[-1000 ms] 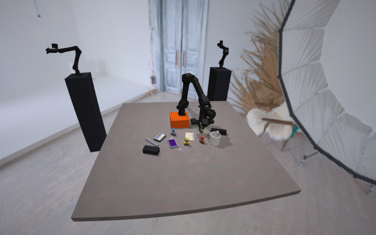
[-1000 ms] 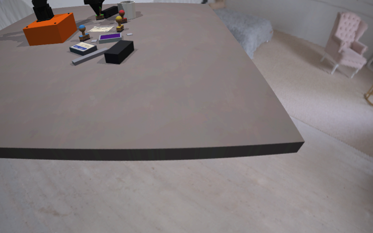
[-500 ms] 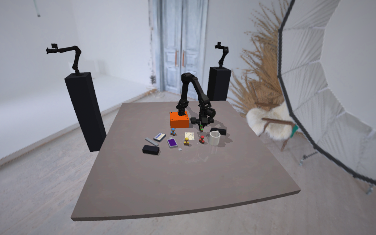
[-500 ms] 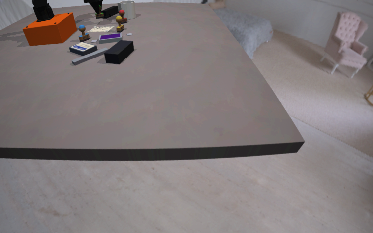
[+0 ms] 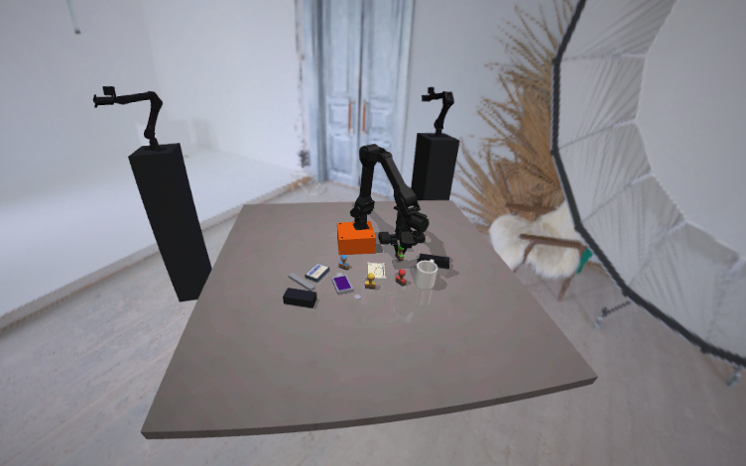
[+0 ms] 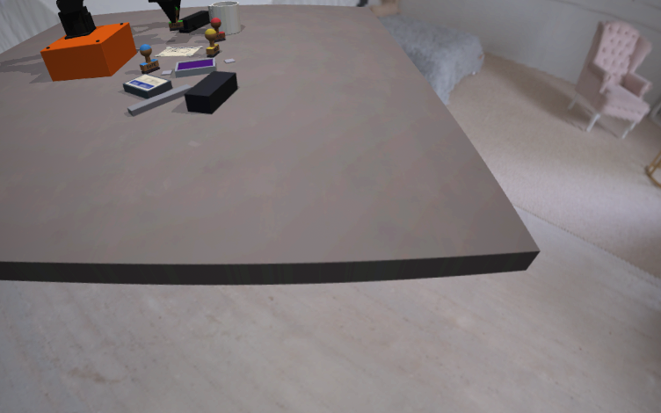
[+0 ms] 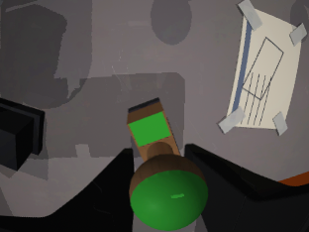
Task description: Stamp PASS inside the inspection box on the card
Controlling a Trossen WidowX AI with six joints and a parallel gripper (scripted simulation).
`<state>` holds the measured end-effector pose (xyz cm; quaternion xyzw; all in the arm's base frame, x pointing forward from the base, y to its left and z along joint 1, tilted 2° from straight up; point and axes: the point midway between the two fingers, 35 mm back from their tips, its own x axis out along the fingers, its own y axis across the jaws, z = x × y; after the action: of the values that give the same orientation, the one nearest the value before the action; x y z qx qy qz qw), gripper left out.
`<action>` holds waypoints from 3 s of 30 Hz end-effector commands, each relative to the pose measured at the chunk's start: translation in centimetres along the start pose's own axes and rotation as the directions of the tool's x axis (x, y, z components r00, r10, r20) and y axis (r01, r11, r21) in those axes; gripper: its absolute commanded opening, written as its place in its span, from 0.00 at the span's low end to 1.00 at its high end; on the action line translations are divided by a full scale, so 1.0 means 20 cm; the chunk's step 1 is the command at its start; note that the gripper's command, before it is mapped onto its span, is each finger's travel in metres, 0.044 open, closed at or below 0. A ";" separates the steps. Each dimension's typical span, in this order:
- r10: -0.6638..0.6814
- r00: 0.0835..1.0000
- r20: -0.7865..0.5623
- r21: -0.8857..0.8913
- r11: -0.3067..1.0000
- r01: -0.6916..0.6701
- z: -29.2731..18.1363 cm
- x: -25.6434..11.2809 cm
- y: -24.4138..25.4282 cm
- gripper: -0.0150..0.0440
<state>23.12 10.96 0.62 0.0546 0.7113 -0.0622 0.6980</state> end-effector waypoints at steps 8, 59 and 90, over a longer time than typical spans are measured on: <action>0.007 1.000 0.001 -0.003 1.000 -0.007 0.00 -0.03 0.00 0.25; 0.011 1.000 -0.001 -0.003 1.000 -0.011 -0.01 -0.16 0.00 0.25; 0.004 1.000 0.010 -0.003 1.000 -0.004 0.43 -0.21 -0.49 0.25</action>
<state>29.17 1.81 4.48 0.0579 0.7097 -0.0597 0.6996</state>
